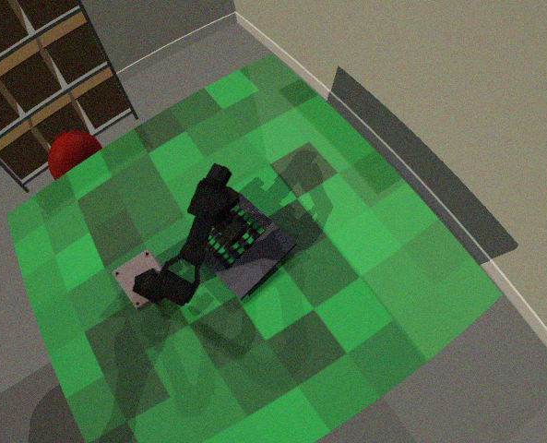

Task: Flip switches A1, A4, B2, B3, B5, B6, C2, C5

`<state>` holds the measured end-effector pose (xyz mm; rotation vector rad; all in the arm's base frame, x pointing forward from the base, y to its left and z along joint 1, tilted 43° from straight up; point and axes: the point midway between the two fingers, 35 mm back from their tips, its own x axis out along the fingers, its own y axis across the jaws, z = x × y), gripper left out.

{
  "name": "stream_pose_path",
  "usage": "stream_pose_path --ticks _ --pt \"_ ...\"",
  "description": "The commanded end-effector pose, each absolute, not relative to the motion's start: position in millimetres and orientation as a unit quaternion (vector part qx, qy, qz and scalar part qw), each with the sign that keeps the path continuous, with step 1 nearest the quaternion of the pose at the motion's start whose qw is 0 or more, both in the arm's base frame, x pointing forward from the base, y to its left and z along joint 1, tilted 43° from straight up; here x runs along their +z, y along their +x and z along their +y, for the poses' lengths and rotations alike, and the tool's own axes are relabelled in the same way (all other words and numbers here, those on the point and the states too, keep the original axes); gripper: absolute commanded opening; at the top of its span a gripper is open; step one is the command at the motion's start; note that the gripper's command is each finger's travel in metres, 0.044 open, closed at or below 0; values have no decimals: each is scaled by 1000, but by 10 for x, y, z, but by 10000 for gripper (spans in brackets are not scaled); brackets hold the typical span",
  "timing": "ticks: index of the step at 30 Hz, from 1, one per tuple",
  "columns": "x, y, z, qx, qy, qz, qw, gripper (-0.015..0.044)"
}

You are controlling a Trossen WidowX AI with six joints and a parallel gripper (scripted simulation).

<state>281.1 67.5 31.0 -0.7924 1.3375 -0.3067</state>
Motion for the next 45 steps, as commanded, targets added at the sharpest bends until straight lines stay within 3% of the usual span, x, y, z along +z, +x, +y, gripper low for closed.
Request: stream_pose_path --ticks 1,29,36,45 --pt "307 2816 664 -139 -359 600 702 0" --pt "279 2825 640 -139 -359 600 702 0" --pt "743 2696 1047 -142 -357 609 694 0" --pt "903 2916 969 -143 -357 609 694 0"
